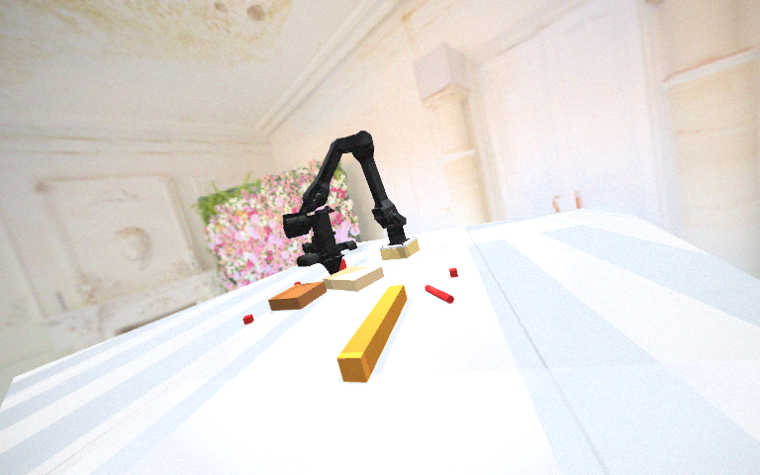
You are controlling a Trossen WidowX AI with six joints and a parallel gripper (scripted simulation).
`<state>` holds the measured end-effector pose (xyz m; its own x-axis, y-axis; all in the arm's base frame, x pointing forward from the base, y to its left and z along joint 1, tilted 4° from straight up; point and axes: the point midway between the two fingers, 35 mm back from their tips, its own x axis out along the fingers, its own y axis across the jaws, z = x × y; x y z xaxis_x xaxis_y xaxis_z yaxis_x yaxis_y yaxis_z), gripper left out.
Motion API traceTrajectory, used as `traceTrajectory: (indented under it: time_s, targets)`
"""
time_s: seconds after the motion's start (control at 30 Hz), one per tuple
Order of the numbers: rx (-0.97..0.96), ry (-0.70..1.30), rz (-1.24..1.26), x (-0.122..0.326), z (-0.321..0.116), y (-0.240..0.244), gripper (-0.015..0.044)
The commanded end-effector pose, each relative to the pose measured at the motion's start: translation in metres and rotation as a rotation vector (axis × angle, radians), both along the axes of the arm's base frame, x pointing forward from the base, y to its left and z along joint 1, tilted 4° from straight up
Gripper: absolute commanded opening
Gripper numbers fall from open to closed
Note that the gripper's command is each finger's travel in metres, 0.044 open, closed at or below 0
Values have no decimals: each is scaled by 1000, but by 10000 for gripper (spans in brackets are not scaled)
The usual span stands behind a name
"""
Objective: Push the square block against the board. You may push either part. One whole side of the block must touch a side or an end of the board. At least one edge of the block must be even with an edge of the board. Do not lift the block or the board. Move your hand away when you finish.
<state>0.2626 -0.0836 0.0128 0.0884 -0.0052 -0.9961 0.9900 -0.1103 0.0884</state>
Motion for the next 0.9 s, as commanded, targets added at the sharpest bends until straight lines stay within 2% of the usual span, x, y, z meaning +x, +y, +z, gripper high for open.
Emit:
traceTrajectory:
  time_s: [0.0, 0.87]
  targets:
    - [13, 3, 6, -1, -1, 8, 0]
    - [15, 3, 6, 0, -1, 28, 0]
